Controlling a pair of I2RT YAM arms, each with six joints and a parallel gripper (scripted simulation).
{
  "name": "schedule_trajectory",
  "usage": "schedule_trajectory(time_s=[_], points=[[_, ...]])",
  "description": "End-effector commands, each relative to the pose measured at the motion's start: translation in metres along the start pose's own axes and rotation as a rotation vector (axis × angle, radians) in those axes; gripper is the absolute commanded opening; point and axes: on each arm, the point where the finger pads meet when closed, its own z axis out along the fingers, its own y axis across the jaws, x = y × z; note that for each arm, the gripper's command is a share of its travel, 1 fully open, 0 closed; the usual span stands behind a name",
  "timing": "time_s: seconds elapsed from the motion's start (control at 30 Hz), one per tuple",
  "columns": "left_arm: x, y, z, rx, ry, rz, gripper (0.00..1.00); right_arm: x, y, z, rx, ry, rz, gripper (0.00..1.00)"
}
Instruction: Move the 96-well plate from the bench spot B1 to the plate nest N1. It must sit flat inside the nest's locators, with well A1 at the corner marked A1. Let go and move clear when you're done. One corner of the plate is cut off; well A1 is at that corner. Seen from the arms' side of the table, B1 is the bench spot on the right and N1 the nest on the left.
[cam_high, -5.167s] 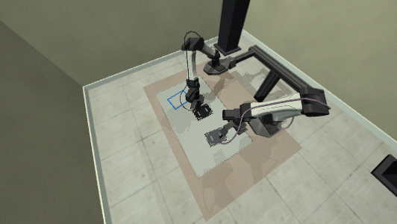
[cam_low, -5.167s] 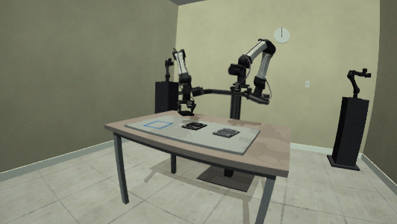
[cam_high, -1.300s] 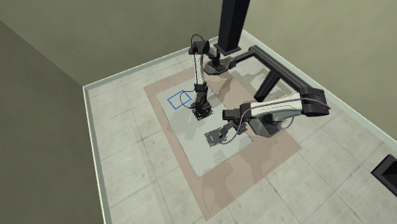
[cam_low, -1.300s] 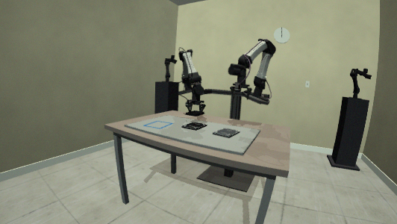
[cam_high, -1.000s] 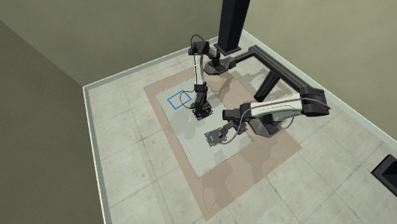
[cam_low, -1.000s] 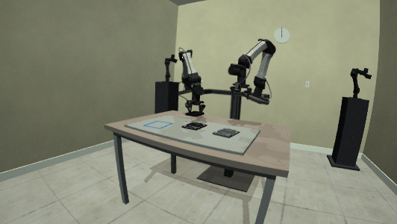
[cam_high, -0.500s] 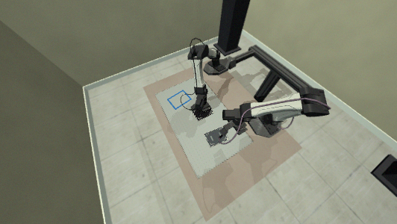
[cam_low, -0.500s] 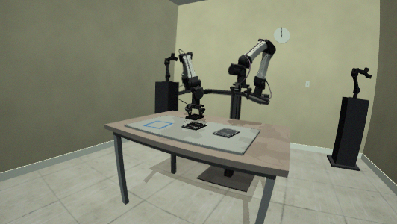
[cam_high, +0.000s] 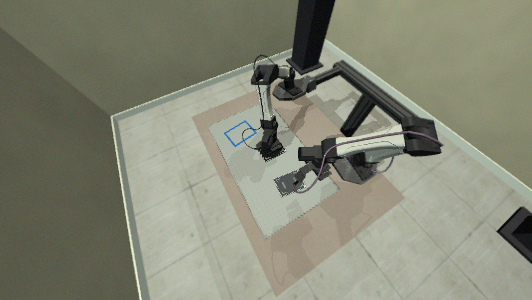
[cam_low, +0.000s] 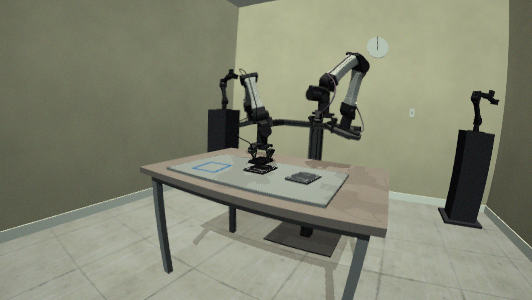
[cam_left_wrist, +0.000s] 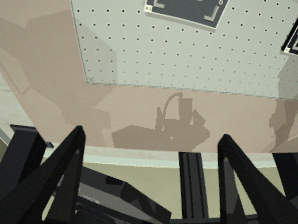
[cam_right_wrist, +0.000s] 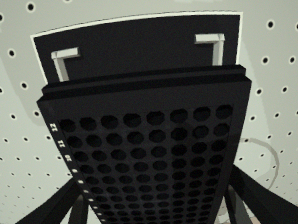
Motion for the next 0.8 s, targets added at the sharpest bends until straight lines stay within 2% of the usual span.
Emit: schedule_trajectory(time_s=[0.0,0.1,0.13,0.43,0.5,0.77], points=[[0.007,0.002,-0.002,0.003,0.009,0.001,1.0,-0.012,0.009,0.006,-0.016,-0.034,-0.001,0.0],[0.007,0.002,-0.002,0.003,0.009,0.001,1.0,-0.021,0.011,-0.002,-0.032,-0.054,0.008,0.0],[0.007,0.002,-0.002,0.003,0.009,0.001,1.0,-0.014,0.007,0.01,-0.015,-0.032,0.007,0.0],[0.007,0.002,-0.002,0.003,0.009,0.001,1.0,-0.014,0.006,0.024,-0.014,-0.032,0.008,0.0],[0.007,0.002,-0.002,0.003,0.009,0.001,1.0,-0.026,0.014,0.007,-0.041,-0.069,0.008,0.0],[0.007,0.002,-0.002,0.003,0.009,0.001,1.0,-0.03,0.016,0.001,-0.051,-0.081,0.014,0.0]])
